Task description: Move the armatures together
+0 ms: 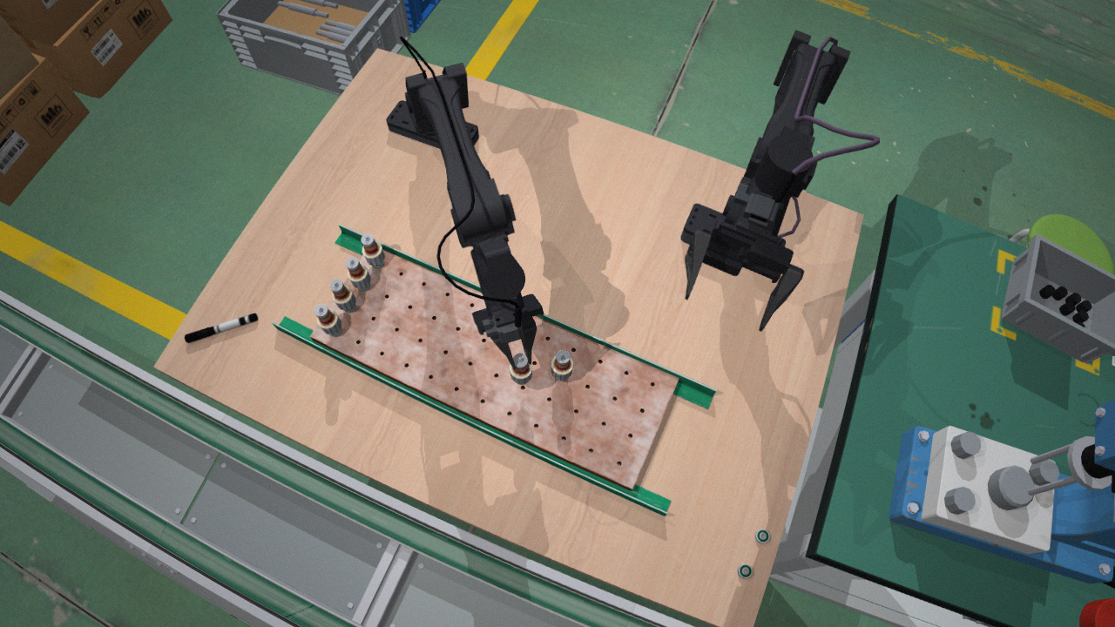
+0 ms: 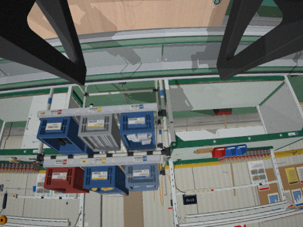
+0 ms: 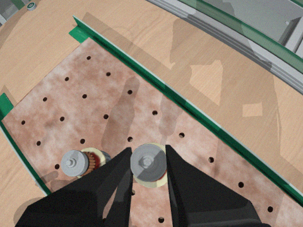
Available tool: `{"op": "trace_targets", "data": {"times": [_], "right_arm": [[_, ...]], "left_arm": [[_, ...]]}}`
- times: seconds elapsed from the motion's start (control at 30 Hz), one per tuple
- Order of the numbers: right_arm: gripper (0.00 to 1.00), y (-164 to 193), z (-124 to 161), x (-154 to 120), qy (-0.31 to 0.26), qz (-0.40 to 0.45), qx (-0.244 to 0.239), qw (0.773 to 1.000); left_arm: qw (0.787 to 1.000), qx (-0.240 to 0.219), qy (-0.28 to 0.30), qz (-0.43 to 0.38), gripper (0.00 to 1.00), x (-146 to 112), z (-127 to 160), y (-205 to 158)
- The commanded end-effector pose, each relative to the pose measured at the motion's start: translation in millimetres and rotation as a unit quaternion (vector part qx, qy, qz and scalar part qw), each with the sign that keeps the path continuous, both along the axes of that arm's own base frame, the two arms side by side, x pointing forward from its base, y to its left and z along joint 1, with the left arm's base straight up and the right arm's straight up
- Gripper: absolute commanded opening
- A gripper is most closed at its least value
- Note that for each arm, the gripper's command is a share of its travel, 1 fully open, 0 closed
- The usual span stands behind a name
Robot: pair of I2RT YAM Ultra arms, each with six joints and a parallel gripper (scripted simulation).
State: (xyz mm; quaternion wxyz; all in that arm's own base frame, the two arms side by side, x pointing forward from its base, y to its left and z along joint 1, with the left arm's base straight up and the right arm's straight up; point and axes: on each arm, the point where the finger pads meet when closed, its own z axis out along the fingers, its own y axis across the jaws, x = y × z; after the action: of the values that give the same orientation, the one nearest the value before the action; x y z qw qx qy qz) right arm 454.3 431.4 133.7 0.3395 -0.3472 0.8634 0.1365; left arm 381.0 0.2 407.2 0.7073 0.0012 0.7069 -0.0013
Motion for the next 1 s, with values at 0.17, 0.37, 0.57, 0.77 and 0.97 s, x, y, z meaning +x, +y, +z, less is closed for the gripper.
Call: {"op": "trace_targets", "data": {"times": [0.17,0.37,0.57,0.77,0.97], "right_arm": [[0.01,9.9,58.1,12.7,-0.054,-0.006,0.047,0.997],[0.01,10.1,59.6,12.1,-0.054,-0.006,0.047,0.997],[0.01,10.6,61.2,11.2,-0.055,-0.006,0.048,0.997],[0.01,10.7,62.8,10.6,-0.056,-0.005,0.049,0.997],[0.01,10.4,62.9,10.7,-0.056,-0.006,0.049,0.997]], "left_arm": [[1.0,0.002,-0.014,-0.008,1.0,-1.0,16.7,-3.8],[1.0,0.002,-0.014,-0.008,1.0,-1.0,16.7,-3.8],[1.0,0.002,-0.014,-0.008,1.0,-1.0,16.7,-3.8],[1.0,0.002,-0.014,-0.008,1.0,-1.0,16.7,-3.8],[1.0,0.002,-0.014,-0.008,1.0,-1.0,16.7,-3.8]]}}
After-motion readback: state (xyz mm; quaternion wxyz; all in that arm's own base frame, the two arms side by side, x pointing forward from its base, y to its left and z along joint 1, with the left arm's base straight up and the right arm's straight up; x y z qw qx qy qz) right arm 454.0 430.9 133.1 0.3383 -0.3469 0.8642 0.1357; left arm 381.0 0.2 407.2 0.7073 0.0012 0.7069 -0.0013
